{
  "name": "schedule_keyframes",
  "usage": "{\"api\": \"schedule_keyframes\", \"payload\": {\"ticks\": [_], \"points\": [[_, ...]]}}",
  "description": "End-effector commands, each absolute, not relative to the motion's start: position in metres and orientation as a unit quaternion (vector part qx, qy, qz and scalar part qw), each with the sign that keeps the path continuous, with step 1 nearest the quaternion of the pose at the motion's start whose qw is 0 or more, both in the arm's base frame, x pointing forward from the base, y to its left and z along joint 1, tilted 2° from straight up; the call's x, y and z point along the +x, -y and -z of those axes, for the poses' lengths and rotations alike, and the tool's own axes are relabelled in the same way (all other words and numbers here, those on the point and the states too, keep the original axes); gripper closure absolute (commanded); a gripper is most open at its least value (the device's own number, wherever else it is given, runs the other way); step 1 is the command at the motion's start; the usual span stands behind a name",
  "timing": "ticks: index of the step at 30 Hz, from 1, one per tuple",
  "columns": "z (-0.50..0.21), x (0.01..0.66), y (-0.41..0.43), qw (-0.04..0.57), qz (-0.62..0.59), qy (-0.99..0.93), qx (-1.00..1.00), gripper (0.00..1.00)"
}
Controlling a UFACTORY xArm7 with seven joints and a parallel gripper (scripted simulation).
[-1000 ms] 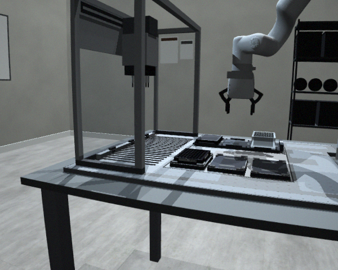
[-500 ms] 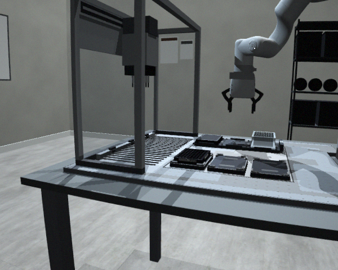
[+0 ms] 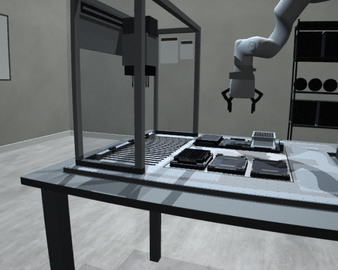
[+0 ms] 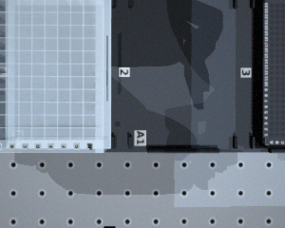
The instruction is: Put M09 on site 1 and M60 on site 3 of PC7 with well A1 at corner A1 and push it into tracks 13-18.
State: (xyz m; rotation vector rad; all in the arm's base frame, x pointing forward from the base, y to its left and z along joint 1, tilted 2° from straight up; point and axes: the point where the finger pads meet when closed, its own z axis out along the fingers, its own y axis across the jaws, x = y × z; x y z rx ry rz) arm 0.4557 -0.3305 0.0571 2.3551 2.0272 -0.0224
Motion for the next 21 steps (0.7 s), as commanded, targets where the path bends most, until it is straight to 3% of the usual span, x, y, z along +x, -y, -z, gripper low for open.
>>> {"api": "schedule_keyframes", "payload": {"ticks": [1,21], "points": [[-0.057,0.457,0.331,0.019,0.007,-0.652,0.758,0.00],[-0.027,0.457,0.333,0.019,0.007,-0.652,0.758,0.00]]}}
